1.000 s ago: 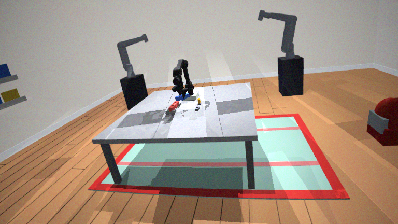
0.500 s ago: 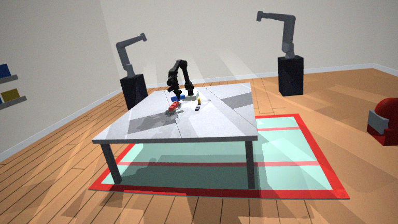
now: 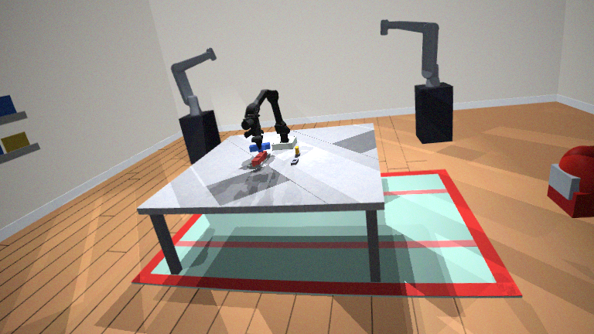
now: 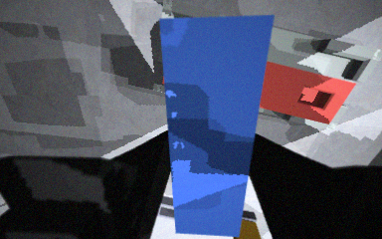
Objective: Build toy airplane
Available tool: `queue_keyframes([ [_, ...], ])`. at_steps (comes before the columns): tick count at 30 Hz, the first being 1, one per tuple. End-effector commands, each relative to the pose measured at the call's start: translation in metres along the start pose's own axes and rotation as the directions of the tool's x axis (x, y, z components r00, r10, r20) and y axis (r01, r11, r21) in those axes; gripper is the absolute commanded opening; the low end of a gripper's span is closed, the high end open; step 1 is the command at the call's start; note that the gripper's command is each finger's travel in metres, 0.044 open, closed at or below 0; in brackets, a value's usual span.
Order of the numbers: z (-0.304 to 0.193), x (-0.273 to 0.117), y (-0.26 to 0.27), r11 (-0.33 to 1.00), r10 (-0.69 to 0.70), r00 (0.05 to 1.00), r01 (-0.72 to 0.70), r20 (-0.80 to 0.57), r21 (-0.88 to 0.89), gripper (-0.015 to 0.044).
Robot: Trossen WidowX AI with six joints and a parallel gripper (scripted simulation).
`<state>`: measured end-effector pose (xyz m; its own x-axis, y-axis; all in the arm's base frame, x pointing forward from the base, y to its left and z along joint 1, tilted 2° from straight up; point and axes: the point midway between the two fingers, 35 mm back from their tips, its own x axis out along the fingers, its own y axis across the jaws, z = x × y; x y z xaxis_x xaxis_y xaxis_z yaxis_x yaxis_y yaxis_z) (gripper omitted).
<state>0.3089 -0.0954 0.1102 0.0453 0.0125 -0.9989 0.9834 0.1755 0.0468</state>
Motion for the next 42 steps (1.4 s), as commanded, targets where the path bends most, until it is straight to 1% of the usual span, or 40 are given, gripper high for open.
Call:
queue_keyframes([
  [1,0.011,0.002,-0.009,0.995,0.004,1.0,-0.004,0.005,0.097,0.0],
  [7,0.026,0.005,-0.021,0.977,0.003,1.0,-0.005,0.008,0.215,0.0],
  [10,0.029,0.006,-0.024,0.97,0.003,1.0,-0.005,0.009,0.242,0.0],
  [17,0.029,0.006,-0.024,0.97,0.003,1.0,-0.005,0.009,0.242,0.0184],
  [18,0.029,0.006,-0.024,0.97,0.003,1.0,-0.005,0.009,0.242,0.0195],
  [37,0.029,0.006,-0.024,0.97,0.003,1.0,-0.005,0.009,0.242,0.0195],
  [42,0.03,0.012,-0.024,0.97,0.003,1.0,-0.005,0.009,0.242,0.0195],
])
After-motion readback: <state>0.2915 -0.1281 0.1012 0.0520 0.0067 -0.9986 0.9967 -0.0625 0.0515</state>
